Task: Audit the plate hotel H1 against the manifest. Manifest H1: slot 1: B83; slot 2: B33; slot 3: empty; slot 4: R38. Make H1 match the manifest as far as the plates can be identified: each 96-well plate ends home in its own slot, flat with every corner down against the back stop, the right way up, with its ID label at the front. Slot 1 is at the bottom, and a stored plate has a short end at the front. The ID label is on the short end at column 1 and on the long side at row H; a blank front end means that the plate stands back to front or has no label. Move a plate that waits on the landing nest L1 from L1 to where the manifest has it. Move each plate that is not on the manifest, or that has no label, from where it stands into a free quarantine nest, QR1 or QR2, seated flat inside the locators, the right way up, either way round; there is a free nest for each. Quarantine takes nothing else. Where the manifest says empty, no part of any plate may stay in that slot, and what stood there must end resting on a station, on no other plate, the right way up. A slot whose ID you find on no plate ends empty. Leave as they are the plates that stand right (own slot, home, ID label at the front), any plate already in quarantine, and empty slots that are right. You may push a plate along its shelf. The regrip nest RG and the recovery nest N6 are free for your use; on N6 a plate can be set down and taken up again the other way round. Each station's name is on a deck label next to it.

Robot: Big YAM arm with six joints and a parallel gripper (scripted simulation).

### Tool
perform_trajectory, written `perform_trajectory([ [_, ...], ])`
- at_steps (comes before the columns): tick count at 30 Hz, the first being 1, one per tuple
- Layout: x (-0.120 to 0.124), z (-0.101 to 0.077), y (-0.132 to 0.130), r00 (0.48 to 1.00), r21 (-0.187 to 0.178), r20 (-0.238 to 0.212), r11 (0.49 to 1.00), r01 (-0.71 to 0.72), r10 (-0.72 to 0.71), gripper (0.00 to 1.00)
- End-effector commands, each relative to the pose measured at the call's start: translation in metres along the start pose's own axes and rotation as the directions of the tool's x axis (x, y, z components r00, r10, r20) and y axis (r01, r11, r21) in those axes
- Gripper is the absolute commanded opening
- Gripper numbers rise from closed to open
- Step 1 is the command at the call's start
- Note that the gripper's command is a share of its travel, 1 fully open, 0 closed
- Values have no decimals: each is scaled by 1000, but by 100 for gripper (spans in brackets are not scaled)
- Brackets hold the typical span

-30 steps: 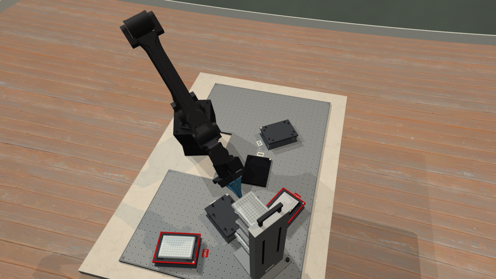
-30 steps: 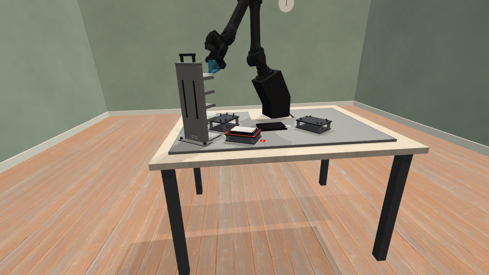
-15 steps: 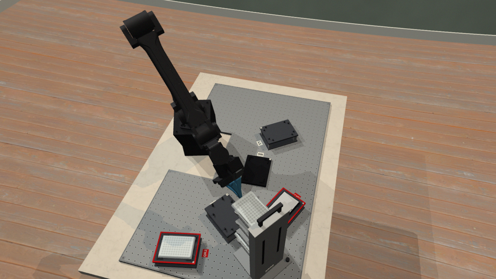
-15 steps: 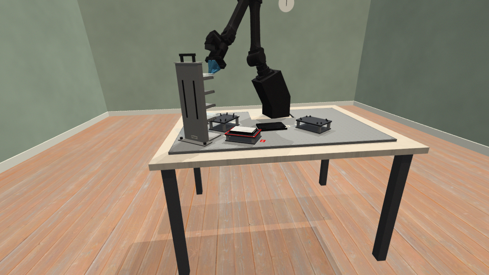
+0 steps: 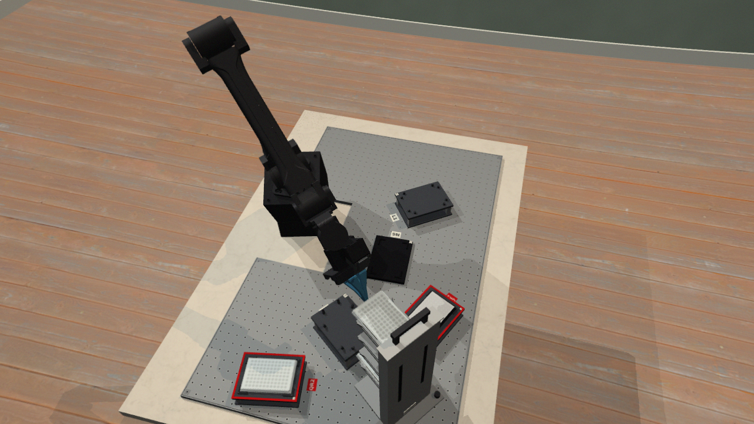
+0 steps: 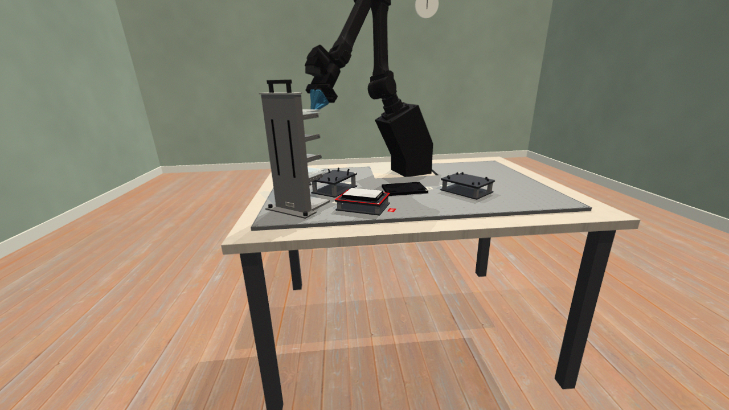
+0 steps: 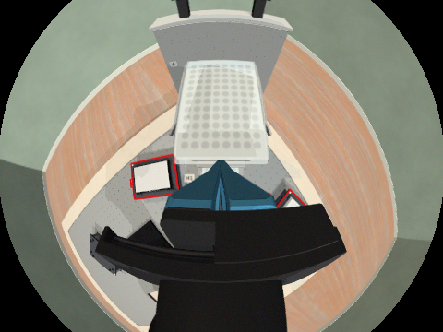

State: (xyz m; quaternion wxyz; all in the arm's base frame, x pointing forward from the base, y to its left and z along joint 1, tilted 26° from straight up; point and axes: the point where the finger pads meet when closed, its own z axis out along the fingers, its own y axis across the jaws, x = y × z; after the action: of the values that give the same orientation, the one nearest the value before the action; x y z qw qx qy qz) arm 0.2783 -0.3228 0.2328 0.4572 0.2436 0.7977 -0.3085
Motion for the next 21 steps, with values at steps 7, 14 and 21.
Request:
perform_trajectory([
  [7,-44,5,-5,997,5,78,1000,-10,9,0],
  [14,-9,-9,-7,999,16,43,1000,-7,6,0],
  [21,7,-11,-4,1000,4,7,1000,3,-3,0],
])
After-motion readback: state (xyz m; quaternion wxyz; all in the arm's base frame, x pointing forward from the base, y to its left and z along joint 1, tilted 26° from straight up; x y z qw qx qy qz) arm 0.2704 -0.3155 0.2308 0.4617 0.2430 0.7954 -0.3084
